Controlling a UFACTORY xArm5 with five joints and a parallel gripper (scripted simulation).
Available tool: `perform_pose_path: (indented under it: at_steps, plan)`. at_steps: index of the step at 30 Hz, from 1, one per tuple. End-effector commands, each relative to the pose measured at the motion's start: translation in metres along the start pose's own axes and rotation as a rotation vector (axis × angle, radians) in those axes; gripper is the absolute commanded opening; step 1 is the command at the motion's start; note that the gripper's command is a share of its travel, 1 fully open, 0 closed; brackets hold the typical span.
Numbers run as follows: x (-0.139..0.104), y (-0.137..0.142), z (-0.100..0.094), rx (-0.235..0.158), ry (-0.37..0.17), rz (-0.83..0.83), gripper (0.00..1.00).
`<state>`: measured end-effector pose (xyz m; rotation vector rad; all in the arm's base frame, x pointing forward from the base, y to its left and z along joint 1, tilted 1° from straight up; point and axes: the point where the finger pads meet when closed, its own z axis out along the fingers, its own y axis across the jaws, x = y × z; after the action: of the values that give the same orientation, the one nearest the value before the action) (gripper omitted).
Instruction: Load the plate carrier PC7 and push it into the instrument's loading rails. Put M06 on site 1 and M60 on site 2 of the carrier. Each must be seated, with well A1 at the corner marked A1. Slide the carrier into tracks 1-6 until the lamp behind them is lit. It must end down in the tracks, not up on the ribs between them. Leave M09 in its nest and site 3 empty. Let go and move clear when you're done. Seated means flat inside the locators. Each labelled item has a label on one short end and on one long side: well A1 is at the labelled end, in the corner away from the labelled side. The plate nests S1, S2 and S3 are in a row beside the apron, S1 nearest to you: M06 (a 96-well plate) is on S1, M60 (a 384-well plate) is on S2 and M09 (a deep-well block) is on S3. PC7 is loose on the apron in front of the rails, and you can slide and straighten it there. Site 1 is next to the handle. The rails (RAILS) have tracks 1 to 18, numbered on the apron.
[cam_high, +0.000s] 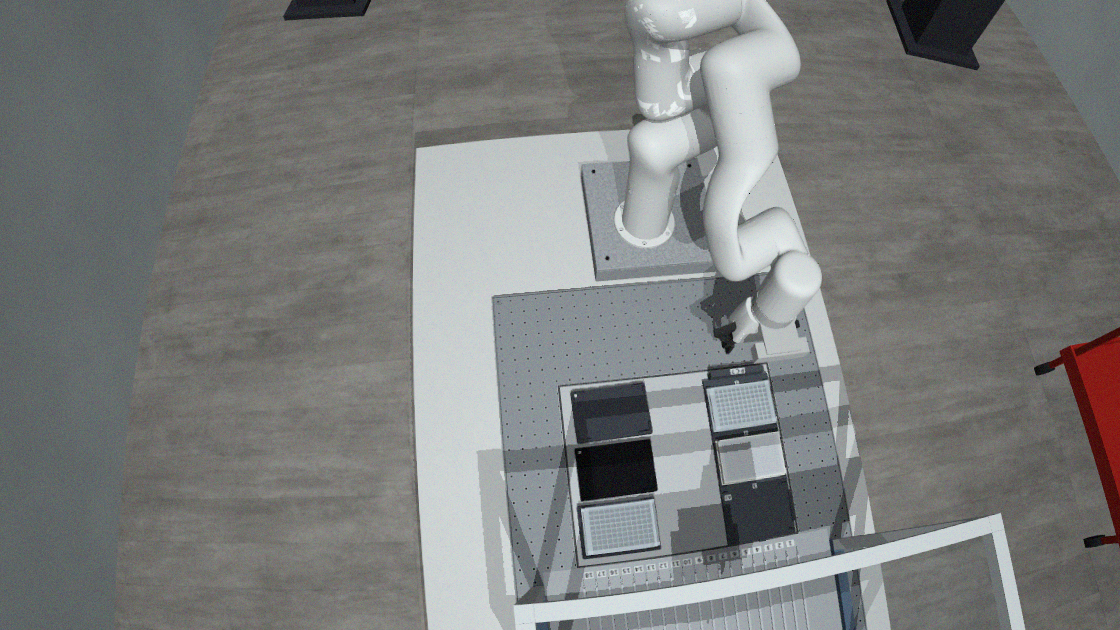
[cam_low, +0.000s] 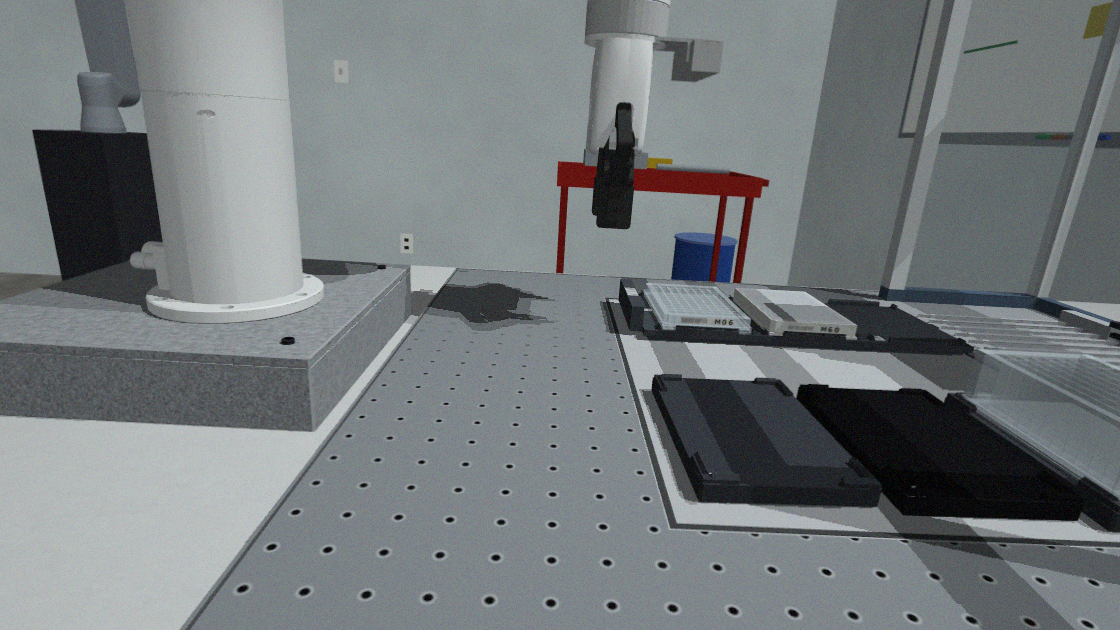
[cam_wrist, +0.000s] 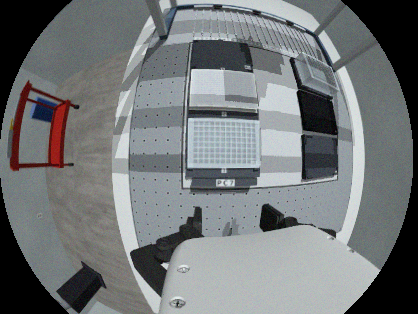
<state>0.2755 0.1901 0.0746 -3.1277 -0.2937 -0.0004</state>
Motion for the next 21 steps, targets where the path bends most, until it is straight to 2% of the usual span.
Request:
perform_pose_path:
  at_steps: [1,21]
  plan:
    - [0.001,-0.001,0.004,0.002,0.003,0.000,0.81]
    - [0.002,0.000,0.035,0.001,0.003,0.000,0.81]
